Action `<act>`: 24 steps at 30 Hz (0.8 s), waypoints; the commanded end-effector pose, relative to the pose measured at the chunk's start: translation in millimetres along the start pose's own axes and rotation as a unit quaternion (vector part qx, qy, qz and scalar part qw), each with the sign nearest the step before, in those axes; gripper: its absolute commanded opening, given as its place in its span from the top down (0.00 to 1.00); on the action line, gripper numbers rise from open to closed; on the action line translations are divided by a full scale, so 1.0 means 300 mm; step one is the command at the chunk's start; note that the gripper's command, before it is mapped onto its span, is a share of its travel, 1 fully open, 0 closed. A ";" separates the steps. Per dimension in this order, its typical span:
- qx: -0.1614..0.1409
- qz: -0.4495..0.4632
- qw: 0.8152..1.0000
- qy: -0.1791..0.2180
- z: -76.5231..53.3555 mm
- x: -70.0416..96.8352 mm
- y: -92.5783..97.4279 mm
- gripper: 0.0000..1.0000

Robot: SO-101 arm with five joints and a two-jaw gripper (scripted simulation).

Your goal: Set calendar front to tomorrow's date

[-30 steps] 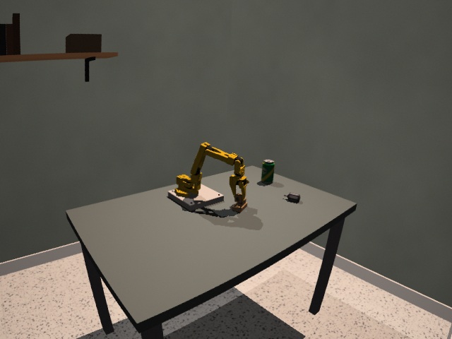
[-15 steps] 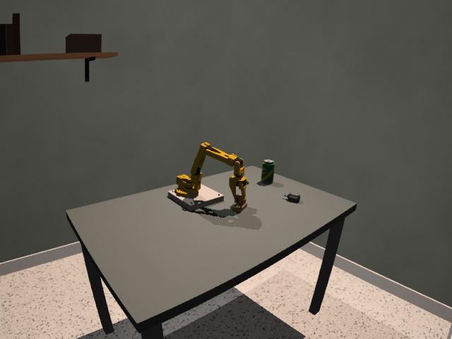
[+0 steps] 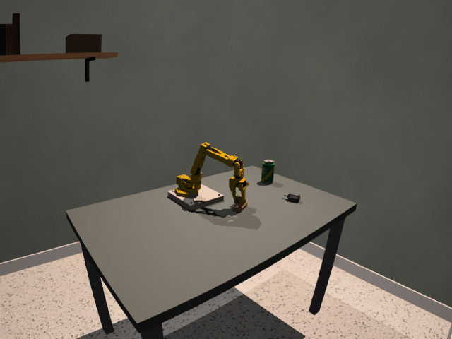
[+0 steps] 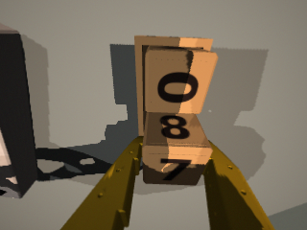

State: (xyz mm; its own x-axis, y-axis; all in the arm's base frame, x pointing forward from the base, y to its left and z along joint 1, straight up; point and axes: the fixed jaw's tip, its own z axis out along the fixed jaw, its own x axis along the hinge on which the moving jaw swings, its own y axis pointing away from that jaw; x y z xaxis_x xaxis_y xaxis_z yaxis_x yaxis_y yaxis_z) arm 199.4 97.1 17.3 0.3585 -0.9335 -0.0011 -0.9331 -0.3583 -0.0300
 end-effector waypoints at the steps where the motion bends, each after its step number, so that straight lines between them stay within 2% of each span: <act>1: -0.010 -0.002 1.000 0.000 0.016 -0.004 0.011 1.00; 24: -0.010 -0.002 1.000 0.000 0.043 -0.003 0.014 1.00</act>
State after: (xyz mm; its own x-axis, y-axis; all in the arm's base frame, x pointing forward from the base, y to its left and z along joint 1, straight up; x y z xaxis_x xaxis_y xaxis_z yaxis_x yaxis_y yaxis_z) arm 198.9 96.9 10.2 0.3585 -0.9335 -0.0012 -0.9331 -0.3583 -0.0298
